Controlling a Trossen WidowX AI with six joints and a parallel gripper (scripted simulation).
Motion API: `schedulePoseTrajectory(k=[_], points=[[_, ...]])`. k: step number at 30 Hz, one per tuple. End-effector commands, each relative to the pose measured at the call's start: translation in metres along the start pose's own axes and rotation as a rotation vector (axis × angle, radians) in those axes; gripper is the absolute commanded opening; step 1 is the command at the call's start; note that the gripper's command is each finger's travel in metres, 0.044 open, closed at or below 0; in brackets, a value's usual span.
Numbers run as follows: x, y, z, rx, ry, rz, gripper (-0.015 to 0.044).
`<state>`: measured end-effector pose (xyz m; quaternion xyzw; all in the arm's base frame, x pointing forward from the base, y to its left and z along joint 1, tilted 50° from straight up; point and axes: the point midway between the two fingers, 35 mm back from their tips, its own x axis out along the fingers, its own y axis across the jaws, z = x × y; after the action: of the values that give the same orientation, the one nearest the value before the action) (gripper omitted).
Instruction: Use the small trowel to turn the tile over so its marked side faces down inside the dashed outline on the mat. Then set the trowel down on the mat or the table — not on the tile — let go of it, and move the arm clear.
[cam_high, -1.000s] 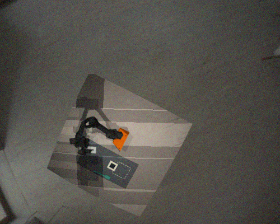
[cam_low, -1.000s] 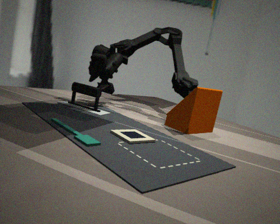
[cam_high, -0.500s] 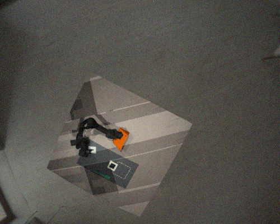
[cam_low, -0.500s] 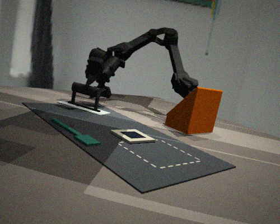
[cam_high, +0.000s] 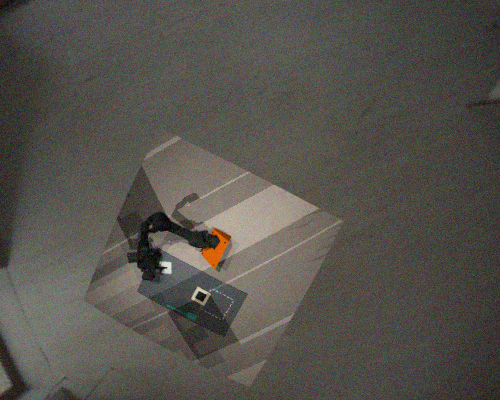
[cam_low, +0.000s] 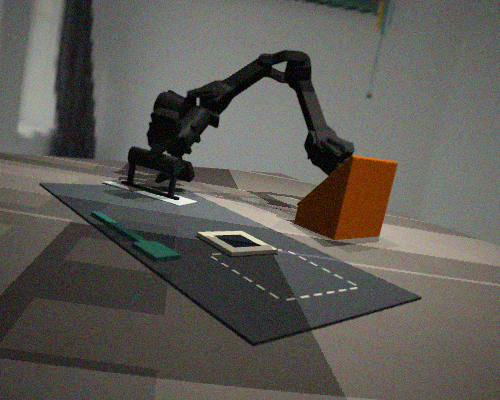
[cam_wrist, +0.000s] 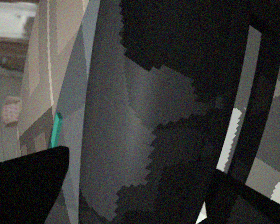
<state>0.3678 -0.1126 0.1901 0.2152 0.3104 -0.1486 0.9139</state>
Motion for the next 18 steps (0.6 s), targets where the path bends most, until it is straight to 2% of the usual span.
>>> schedulePoseTrajectory(k=[1, 5, 18], points=[[0.0032, -0.0012, -0.0017, 0.007, 0.003, -0.006, 0.0274], [0.0032, -0.0012, -0.0017, 0.007, 0.003, -0.006, 0.0169], [0.0032, -0.0012, -0.0017, 0.007, 0.003, -0.006, 0.0082]])
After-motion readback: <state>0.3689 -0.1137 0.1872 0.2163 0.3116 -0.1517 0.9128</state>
